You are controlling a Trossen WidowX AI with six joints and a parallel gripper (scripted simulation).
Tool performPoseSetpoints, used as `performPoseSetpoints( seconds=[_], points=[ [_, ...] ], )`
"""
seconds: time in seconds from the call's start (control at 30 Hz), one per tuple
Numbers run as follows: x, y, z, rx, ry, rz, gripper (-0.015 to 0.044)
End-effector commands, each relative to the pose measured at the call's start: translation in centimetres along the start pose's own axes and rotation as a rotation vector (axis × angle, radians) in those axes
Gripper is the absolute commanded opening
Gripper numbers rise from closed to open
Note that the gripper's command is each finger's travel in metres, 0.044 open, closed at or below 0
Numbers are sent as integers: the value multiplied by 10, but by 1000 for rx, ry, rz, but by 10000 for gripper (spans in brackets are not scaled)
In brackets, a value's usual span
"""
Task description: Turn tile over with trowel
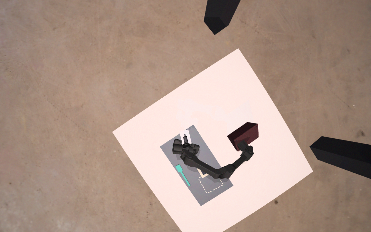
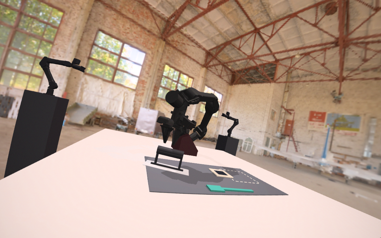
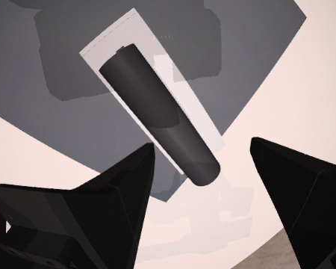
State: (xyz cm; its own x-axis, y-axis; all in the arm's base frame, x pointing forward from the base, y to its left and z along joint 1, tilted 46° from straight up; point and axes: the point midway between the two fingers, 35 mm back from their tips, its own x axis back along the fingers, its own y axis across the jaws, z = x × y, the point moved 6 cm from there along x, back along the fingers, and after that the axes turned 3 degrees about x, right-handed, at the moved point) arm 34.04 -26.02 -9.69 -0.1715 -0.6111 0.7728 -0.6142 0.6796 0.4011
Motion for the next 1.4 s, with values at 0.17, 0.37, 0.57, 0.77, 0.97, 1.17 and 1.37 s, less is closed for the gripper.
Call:
performPoseSetpoints(
  seconds=[0.17,0.37,0.57,0.77,0.97,1.17,1.37],
  points=[
    [-5,1,1,-299,-24,92,300],
    [-8,3,2,-479,-56,142,300],
    [-10,5,3,-656,-99,184,300],
    [-13,8,6,-842,-157,223,300],
    [-16,13,8,-1027,-226,253,300],
    [-18,18,10,-1209,-307,270,300],
    [-19,24,13,-1380,-405,266,300]
  ],
)
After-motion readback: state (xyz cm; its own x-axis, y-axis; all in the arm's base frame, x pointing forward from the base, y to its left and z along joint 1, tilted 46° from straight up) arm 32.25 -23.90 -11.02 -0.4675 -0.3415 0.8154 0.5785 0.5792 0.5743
